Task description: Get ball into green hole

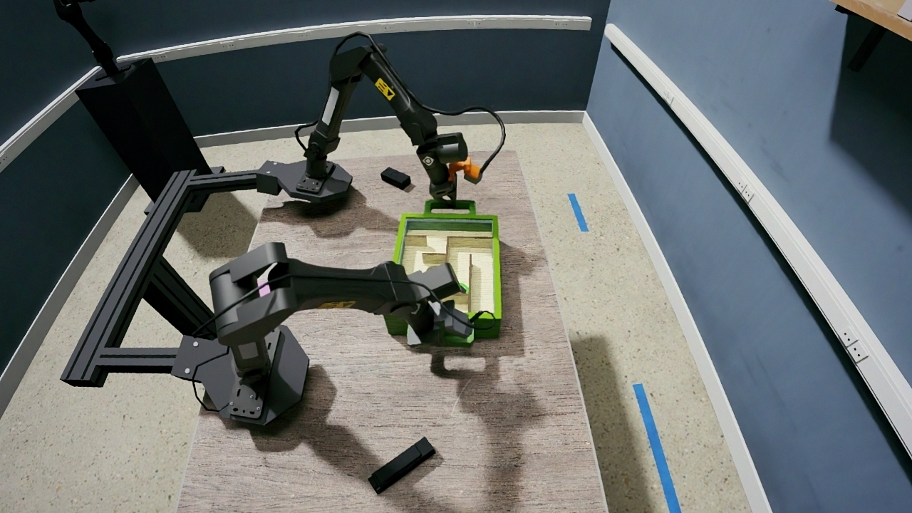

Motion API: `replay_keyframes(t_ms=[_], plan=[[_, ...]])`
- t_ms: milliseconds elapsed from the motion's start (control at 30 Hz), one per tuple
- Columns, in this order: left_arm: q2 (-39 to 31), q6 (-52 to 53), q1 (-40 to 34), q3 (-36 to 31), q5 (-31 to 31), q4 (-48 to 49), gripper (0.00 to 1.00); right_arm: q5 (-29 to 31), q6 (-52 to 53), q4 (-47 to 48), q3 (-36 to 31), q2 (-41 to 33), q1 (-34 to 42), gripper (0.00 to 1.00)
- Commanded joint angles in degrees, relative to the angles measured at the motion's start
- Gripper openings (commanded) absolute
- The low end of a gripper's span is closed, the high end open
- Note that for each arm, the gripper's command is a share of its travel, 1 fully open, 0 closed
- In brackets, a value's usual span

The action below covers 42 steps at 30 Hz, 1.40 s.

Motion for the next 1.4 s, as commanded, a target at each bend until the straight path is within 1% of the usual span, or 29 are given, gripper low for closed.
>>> replay_keyframes(t_ms=[0, 267, 300, 433, 500, 833, 867, 1133, 1367], plan=[[-0.82, 0.46, -0.75, 1.63, -0.23, 1.22, 0.36, 0.75, -0.33, 3.73, 1.81, -2.35, 0.36, 0.00], [-0.78, 0.41, -0.74, 1.64, -0.23, 1.26, 0.36, 0.75, -0.33, 3.73, 1.81, -2.35, 0.36, 0.00], [-0.78, 0.41, -0.74, 1.64, -0.23, 1.26, 0.36, 0.75, -0.33, 3.73, 1.81, -2.35, 0.36, 0.36], [-0.78, 0.41, -0.74, 1.64, -0.23, 1.26, 0.36, 0.72, -0.42, 3.82, 0.83, 0.24, 0.33, 0.36], [-0.78, 0.41, -0.74, 1.64, -0.23, 1.26, 0.36, 0.73, -0.41, 3.99, 0.92, -0.79, 0.33, 0.36], [-0.78, 0.41, -0.74, 1.64, -0.23, 1.26, 0.36, 0.72, -0.43, 4.04, 0.93, -0.76, 0.32, 0.36], [-2.32, -0.44, -1.31, 1.92, -0.49, -0.41, 0.36, 0.72, -0.43, 4.04, 0.93, -0.76, 0.32, 0.36], [-4.53, -1.36, -2.11, 2.51, -0.97, -3.24, 0.36, 0.72, -0.43, 4.04, 0.93, -0.75, 0.32, 0.36], [-7.74, -2.76, -3.70, 2.62, -1.75, -7.66, 0.36, 0.72, -0.43, 4.04, 0.93, -0.75, 0.32, 0.36]])
